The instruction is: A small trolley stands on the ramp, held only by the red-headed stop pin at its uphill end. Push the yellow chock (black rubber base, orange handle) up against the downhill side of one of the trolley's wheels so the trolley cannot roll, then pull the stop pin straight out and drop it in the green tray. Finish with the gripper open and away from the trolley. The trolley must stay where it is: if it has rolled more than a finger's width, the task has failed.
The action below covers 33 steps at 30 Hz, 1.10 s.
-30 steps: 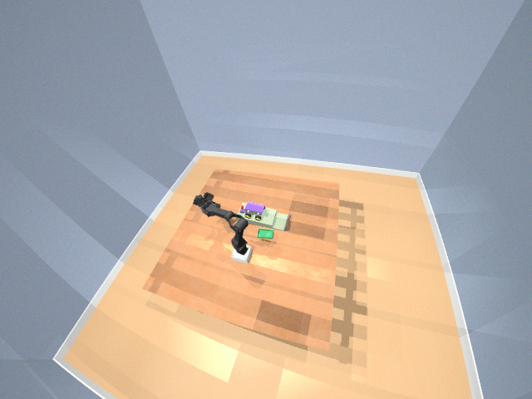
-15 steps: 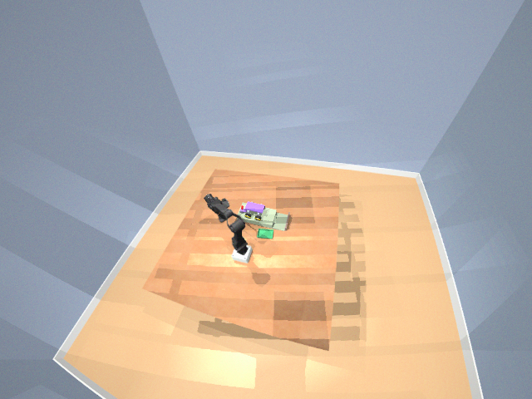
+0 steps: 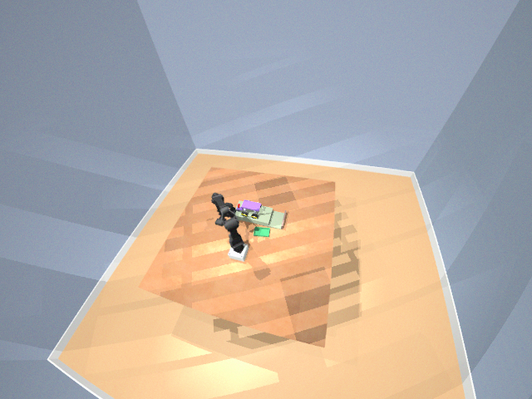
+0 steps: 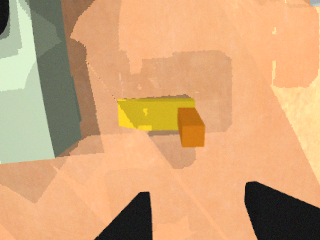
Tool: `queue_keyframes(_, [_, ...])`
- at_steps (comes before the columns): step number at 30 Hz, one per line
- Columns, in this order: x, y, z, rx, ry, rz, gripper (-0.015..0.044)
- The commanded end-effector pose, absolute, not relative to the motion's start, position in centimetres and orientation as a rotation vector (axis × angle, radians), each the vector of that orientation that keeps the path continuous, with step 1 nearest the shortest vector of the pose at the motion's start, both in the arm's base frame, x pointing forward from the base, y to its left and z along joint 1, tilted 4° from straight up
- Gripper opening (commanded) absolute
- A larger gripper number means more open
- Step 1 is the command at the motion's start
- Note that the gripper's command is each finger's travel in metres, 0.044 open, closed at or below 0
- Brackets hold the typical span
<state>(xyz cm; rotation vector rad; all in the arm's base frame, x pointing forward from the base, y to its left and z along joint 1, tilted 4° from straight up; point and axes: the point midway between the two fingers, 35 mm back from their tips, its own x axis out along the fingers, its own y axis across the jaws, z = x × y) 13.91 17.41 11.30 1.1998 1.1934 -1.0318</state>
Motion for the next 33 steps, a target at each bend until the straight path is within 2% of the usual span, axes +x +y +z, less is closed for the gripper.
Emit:
queue_keyframes(1, [13.6,17.1,11.2,1.221,1.187,-1.109,0.019])
queue_keyframes(33, [14.1,17.2,5.3,1.221,1.187,-1.109,0.019])
